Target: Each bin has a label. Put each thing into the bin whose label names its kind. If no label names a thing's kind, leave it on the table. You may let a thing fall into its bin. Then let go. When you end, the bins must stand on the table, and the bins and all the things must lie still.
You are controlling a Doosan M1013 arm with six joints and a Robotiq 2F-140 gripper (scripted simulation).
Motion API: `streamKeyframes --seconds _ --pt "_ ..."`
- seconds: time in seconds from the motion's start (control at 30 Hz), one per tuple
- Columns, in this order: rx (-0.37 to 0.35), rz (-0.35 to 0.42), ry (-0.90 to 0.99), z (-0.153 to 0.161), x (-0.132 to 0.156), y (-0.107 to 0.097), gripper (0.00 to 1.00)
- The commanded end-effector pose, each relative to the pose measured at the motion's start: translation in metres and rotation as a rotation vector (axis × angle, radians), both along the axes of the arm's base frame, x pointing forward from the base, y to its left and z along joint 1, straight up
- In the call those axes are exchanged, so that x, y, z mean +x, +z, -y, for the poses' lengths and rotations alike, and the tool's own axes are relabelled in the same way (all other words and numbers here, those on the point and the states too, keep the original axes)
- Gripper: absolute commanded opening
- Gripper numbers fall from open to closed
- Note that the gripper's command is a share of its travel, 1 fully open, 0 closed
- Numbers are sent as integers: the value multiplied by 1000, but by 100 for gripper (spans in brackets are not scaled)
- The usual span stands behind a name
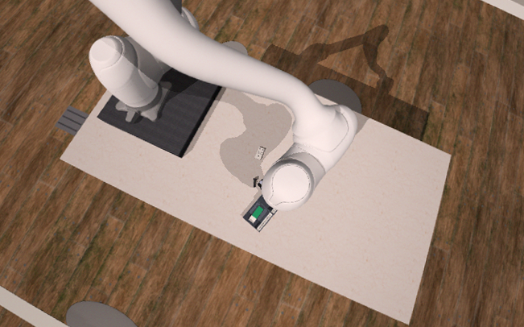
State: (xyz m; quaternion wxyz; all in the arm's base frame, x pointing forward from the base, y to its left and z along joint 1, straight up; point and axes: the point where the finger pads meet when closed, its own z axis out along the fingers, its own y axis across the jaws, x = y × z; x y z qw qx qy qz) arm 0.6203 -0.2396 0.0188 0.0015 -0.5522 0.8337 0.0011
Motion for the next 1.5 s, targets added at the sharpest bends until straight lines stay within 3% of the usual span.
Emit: streamKeyframes --seconds 0.0,0.2,0.23,0.8,1.47 --pt "0 0 0 0 0 0 3" --pt "0 0 0 0 0 0 3" --pt "0 0 0 0 0 0 15" --pt "0 0 0 0 0 0 15" --pt "0 0 0 0 0 24 15"
